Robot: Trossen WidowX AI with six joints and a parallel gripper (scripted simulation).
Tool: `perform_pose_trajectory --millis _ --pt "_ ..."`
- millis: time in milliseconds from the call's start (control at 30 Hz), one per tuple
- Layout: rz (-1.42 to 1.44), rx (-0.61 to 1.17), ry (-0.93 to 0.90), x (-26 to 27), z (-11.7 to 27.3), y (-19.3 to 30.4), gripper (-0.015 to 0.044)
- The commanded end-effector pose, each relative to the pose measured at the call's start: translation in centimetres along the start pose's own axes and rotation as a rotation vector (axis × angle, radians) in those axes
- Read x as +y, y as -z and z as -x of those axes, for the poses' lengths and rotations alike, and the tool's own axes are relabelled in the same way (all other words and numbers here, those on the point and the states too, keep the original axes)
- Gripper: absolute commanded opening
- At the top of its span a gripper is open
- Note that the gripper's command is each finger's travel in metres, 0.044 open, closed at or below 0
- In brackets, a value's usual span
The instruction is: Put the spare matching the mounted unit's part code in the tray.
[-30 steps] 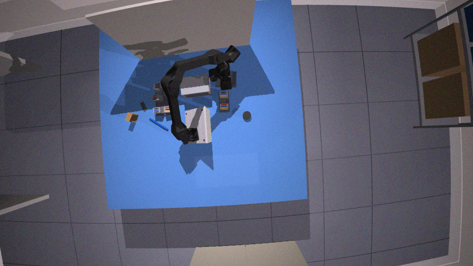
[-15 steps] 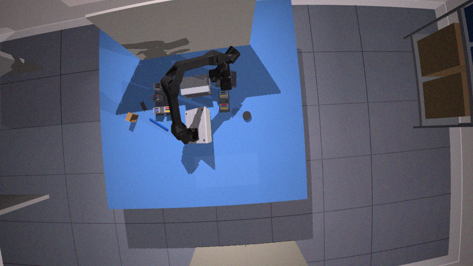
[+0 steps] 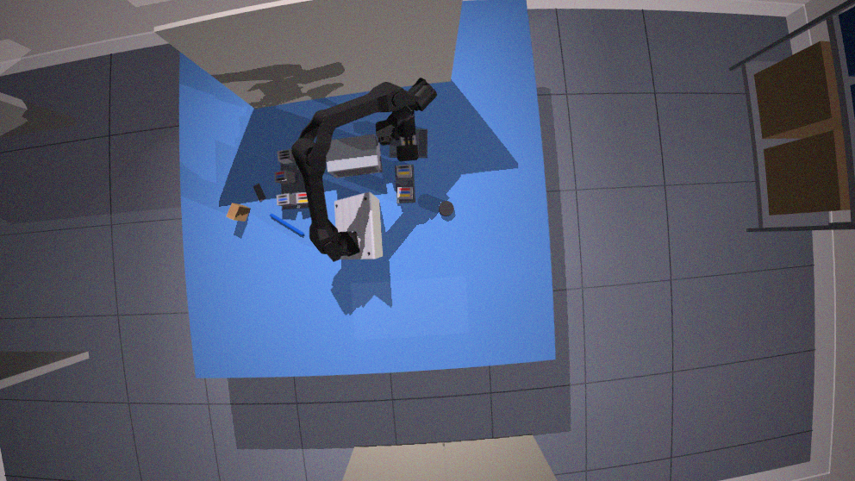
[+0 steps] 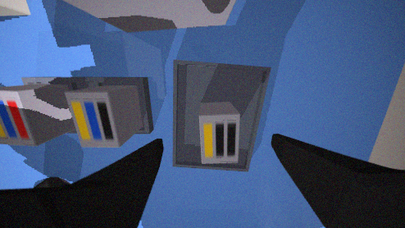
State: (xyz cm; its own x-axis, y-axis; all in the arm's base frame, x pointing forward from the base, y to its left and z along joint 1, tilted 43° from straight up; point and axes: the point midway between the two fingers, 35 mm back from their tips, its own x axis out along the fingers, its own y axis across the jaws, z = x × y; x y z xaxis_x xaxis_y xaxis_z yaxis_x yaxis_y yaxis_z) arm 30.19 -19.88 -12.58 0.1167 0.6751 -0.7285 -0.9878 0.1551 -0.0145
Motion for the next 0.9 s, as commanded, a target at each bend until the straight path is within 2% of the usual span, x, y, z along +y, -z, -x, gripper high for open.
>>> perform_pose_trajectory --millis 0,200,867 --pt "0.005 0.023 0.033 0.1 6.2 0.2 0.0440" --pt "-0.002 0.035 0.059 0.1 7.6 0.4 0.0440" --pt "-0.002 0.035 0.059 0.1 7.6 0.4 0.0440"
